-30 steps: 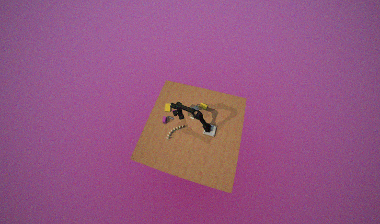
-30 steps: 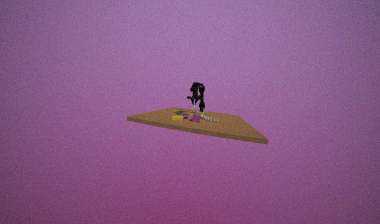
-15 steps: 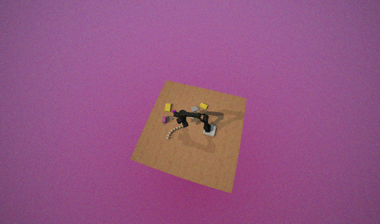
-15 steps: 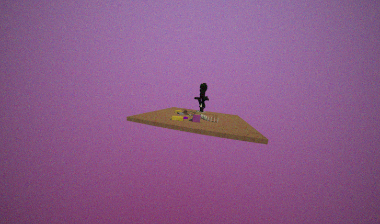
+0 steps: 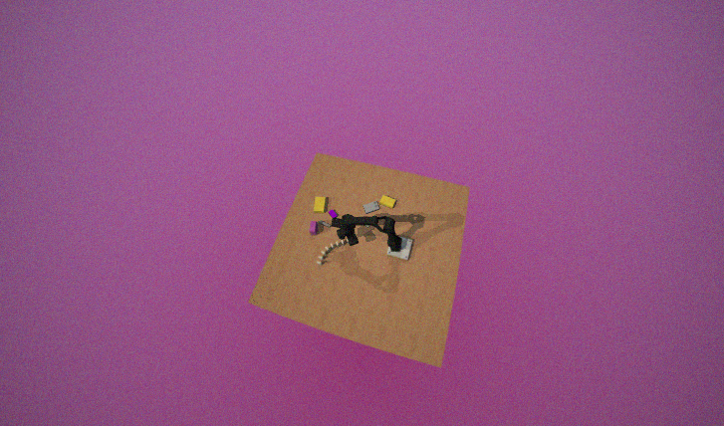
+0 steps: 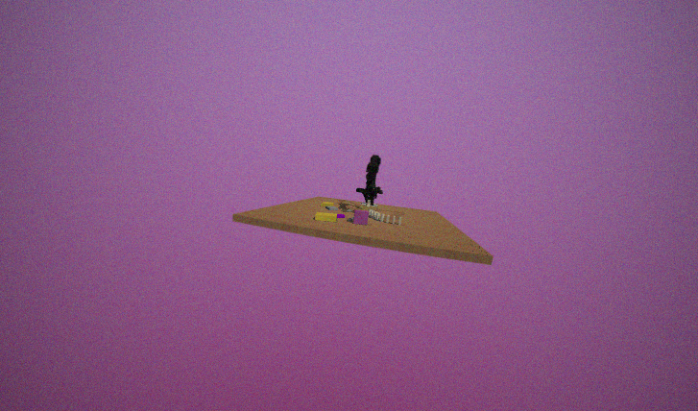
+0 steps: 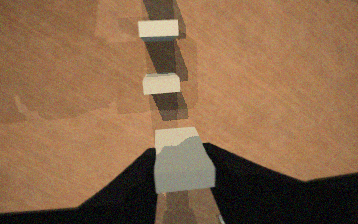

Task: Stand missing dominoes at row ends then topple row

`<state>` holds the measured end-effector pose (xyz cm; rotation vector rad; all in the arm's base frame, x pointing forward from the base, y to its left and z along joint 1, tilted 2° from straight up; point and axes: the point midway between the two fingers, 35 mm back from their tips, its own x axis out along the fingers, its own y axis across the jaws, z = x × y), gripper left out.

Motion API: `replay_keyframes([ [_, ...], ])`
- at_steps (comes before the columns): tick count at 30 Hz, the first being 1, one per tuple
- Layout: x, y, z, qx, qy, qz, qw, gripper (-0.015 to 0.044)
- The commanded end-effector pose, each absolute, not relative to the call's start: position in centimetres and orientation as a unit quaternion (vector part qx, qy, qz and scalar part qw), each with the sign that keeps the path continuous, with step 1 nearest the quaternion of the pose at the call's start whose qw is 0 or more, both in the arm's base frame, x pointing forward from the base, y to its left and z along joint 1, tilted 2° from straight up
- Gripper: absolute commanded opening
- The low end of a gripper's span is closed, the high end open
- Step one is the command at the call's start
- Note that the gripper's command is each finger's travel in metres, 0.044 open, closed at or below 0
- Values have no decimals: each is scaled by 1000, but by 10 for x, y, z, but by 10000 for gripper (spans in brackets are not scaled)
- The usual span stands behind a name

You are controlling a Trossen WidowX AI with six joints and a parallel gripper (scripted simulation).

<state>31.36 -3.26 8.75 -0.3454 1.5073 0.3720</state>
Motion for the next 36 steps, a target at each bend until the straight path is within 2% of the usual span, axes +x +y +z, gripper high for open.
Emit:
replay_keyframes([
  [1,311,-31,66,-152,679,167,698,107],
  [10,305,-30,27,-152,680,167,698,107],
  [22,305,-30,26,-152,680,167,698,107],
  [34,305,-30,26,-152,680,167,698,422],
  [36,305,-30,26,-152,680,167,698,440],
])
